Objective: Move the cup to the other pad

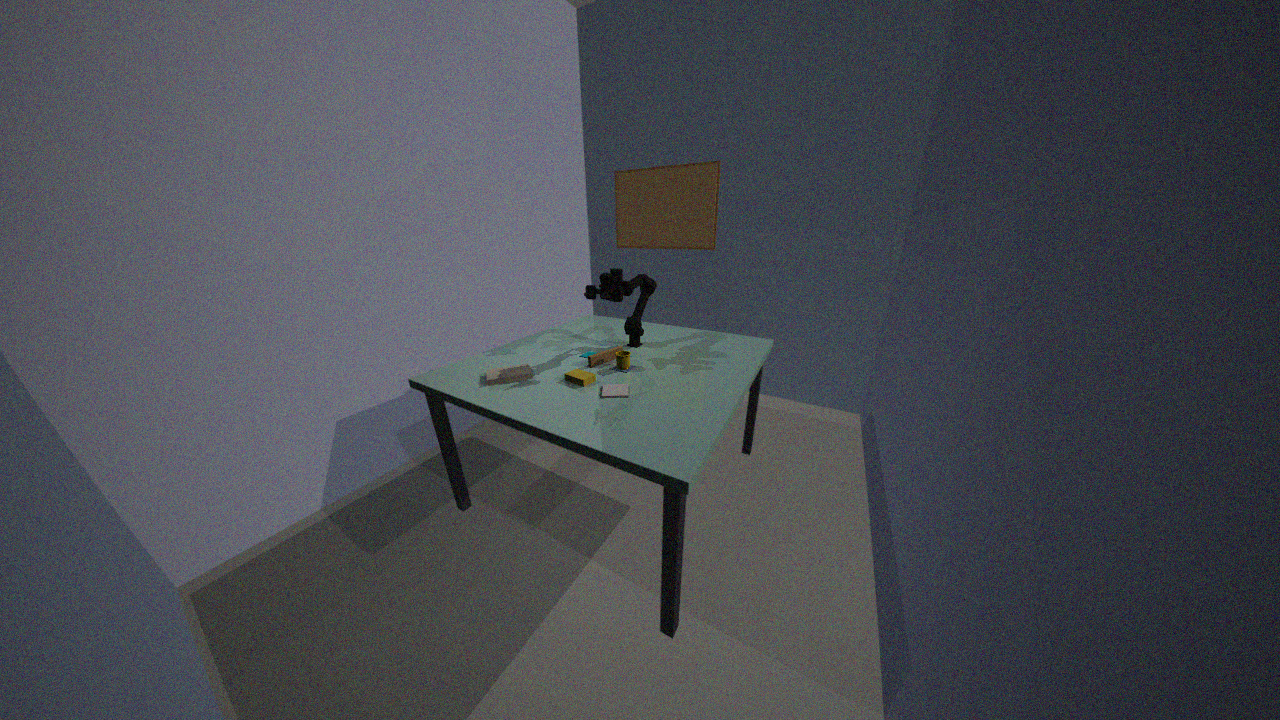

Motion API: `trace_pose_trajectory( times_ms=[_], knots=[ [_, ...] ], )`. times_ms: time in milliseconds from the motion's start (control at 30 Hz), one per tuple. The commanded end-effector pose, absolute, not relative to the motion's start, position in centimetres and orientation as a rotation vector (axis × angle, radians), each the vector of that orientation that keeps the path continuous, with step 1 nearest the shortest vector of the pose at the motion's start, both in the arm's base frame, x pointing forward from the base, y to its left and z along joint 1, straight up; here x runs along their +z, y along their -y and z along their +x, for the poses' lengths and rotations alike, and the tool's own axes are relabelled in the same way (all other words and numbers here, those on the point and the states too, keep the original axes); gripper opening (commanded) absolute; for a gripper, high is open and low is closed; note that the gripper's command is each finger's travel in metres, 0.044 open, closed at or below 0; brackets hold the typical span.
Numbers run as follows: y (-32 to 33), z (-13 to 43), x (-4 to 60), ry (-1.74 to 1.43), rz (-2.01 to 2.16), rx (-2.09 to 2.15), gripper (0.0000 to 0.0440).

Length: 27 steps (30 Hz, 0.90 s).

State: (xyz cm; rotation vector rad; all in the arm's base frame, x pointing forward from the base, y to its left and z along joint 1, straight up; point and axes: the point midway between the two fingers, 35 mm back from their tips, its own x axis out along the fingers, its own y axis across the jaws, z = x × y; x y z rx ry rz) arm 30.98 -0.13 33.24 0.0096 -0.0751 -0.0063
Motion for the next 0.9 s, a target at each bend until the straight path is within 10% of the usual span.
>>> trace_pose_trajectory(
  times_ms=[0,400,867],
  knots=[
    [0.0,31.0,33.4,0.076,0.01,-0.002,0.0374],
    [-1.0,31.4,34.3,0.017,0.052,0.033,0.0083],
    [-2.9,32.4,34.9,-0.121,0.203,0.085,0.015]
  ],
)
